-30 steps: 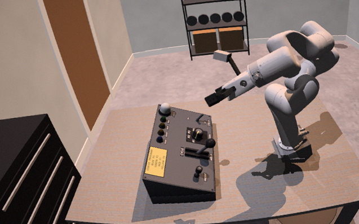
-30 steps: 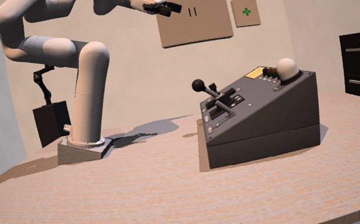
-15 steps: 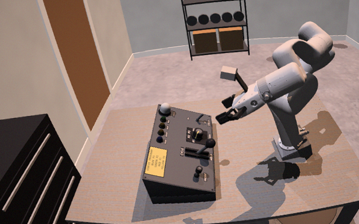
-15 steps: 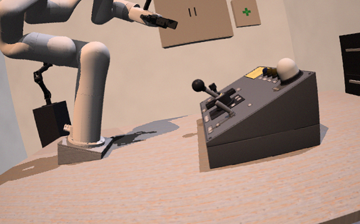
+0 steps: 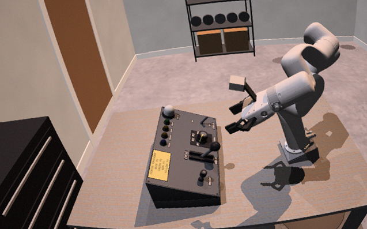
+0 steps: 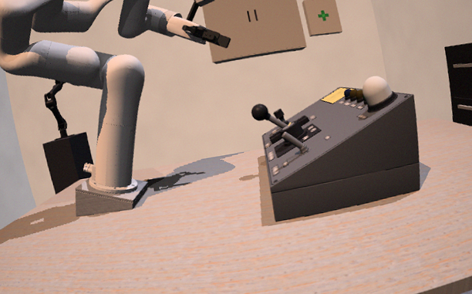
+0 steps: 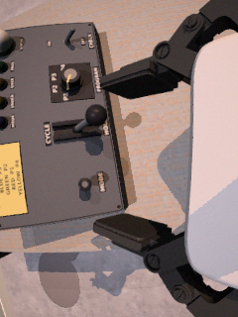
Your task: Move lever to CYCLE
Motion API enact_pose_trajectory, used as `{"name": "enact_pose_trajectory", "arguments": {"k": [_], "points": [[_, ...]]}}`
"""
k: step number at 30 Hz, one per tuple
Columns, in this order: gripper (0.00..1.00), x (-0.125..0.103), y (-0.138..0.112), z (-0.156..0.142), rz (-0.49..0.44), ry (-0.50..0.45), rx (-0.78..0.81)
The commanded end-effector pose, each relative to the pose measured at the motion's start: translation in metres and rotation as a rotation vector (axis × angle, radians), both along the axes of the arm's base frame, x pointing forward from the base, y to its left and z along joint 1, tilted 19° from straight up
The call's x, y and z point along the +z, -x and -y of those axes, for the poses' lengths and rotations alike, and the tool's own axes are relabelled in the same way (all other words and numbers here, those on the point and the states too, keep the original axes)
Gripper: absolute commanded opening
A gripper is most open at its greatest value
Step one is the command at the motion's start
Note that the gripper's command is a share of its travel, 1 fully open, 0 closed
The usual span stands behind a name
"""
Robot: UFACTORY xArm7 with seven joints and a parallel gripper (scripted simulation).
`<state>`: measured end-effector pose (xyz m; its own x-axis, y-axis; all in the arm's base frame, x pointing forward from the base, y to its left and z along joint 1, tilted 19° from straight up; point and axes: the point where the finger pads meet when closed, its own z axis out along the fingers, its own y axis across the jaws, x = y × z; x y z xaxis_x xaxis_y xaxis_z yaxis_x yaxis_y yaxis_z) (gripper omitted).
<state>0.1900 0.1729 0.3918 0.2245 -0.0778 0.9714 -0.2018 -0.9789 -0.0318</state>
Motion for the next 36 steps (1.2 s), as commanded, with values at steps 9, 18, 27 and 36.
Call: {"name": "enact_pose_trajectory", "arguments": {"k": [9, 18, 27, 36], "points": [[1.00, -0.0056, 0.0016, -0.0014, -0.005, 0.034, 0.007], [1.00, -0.0090, 0.0020, -0.0016, -0.008, 0.052, 0.009], [1.00, -0.0090, 0.0020, -0.0016, -0.008, 0.052, 0.009], [1.00, -0.0090, 0.0020, -0.0016, -0.008, 0.052, 0.009]]}}
